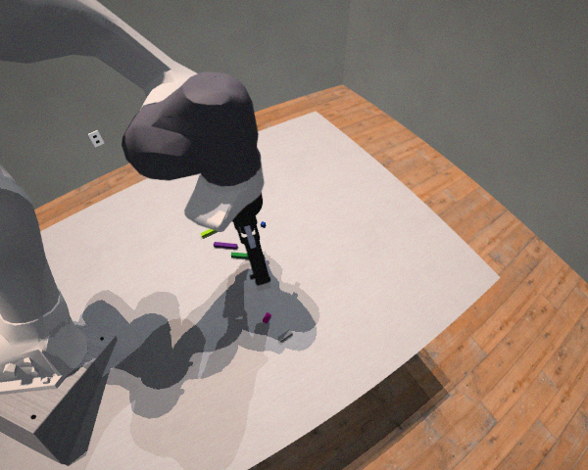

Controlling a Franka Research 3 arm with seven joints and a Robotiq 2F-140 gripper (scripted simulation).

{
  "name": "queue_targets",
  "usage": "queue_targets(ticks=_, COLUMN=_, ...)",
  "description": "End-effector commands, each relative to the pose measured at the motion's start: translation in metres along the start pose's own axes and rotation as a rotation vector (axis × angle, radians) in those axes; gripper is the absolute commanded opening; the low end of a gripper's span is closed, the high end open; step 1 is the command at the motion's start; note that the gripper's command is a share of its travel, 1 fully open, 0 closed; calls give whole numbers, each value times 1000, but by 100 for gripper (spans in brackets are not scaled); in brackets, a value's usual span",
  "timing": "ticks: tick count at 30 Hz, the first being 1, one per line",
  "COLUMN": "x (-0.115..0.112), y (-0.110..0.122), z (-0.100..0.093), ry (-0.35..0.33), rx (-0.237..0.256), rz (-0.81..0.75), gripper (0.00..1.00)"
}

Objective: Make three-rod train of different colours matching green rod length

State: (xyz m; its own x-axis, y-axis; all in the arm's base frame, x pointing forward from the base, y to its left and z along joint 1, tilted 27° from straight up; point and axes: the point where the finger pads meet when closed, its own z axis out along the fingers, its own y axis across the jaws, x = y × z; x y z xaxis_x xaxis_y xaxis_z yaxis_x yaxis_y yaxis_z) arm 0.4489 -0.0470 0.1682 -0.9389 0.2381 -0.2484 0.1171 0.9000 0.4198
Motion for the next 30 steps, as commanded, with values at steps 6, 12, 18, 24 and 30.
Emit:
queue_targets(ticks=6, x=4, y=8, z=1, ry=5, rx=10, rz=252, gripper=100)
queue_targets(ticks=12, x=5, y=13, z=1, ry=5, rx=11, rz=347, gripper=100)
queue_targets(ticks=18, x=6, y=18, z=2, ry=5, rx=12, rz=445, gripper=100)
queue_targets(ticks=24, x=8, y=22, z=2, ry=4, rx=13, rz=543, gripper=100)
queue_targets(ticks=30, x=9, y=26, z=3, ry=4, rx=14, rz=636, gripper=100)
